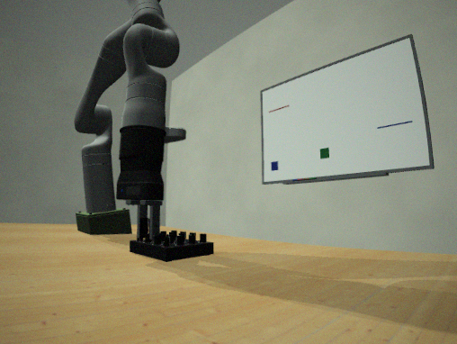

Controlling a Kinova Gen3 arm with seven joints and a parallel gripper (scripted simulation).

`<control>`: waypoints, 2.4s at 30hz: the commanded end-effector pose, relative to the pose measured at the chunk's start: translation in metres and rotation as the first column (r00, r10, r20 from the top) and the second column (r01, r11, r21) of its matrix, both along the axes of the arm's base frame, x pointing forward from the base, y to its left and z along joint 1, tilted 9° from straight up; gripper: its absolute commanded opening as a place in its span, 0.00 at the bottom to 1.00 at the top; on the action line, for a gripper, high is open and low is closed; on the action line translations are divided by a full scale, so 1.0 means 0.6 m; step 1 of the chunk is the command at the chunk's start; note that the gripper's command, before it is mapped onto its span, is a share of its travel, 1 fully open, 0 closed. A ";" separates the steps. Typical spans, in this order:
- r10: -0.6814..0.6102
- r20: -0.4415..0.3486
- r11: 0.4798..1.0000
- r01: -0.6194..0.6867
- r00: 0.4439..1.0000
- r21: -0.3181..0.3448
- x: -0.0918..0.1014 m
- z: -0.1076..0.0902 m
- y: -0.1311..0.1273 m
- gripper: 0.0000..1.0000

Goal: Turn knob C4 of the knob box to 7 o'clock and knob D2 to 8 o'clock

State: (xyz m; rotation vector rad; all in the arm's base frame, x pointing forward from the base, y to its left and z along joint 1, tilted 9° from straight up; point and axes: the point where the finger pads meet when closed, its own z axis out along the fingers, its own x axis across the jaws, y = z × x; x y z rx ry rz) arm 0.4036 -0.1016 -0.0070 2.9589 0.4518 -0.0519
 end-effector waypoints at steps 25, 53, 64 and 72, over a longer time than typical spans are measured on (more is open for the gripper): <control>0.000 0.002 1.000 0.000 1.000 0.000 0.001 0.001 0.000 0.30; 0.000 0.002 1.000 0.000 1.000 0.000 0.001 0.001 0.000 0.30; 0.020 -0.001 1.000 -0.020 1.000 0.000 0.001 0.001 0.000 0.30; 0.092 -0.012 0.996 -0.092 0.996 0.002 0.001 0.001 0.000 0.30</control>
